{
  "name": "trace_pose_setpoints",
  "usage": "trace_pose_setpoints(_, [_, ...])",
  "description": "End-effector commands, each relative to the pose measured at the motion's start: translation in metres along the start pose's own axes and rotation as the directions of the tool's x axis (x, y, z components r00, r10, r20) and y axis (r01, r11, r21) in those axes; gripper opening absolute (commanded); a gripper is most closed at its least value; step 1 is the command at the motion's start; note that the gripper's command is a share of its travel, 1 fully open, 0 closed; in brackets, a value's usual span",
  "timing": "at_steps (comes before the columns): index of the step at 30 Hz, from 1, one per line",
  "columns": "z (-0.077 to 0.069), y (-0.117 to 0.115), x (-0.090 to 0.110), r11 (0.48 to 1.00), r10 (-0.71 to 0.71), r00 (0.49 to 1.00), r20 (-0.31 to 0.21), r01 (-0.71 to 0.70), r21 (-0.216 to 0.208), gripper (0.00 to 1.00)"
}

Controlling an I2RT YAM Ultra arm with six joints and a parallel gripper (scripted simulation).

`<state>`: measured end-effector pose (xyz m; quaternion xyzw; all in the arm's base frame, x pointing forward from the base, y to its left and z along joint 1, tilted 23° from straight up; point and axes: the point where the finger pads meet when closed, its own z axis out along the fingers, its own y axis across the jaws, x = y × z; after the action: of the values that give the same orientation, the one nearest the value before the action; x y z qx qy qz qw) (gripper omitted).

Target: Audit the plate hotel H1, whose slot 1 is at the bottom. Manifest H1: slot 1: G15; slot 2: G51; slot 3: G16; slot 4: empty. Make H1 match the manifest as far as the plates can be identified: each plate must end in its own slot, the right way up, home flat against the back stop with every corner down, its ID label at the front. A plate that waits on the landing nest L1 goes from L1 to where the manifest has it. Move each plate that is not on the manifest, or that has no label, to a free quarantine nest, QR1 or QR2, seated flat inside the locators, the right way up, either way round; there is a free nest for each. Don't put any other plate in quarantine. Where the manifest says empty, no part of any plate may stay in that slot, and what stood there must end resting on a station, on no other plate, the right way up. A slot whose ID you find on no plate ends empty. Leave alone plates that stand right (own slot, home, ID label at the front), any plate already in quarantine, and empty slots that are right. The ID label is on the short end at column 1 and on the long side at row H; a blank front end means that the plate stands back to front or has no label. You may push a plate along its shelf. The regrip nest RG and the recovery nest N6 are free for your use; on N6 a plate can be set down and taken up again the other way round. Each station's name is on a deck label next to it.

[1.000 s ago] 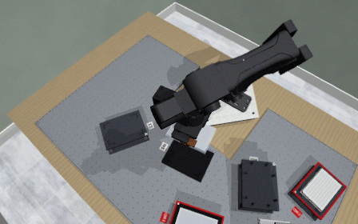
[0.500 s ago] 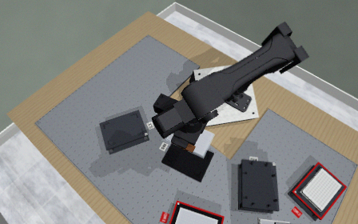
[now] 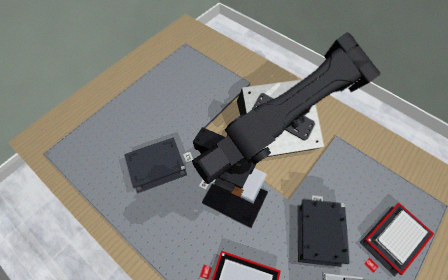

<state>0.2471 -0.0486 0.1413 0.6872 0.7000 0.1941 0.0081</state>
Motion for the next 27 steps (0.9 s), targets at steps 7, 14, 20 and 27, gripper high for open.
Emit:
trace_pose_setpoints(7, [0.014, 0.009, -0.005, 0.999, -0.001, 1.000, 0.024, 0.002, -0.037, 0.86])
trace_pose_setpoints(14, [0.033, 0.011, -0.006, 0.999, -0.001, 1.000, 0.024, 0.002, -0.037, 0.86])
trace_pose_setpoints(20, [0.043, 0.011, -0.006, 0.999, -0.001, 1.000, 0.024, 0.002, -0.037, 0.86])
trace_pose_setpoints(27, [0.062, 0.012, -0.007, 0.999, -0.001, 1.000, 0.024, 0.002, -0.037, 0.86])
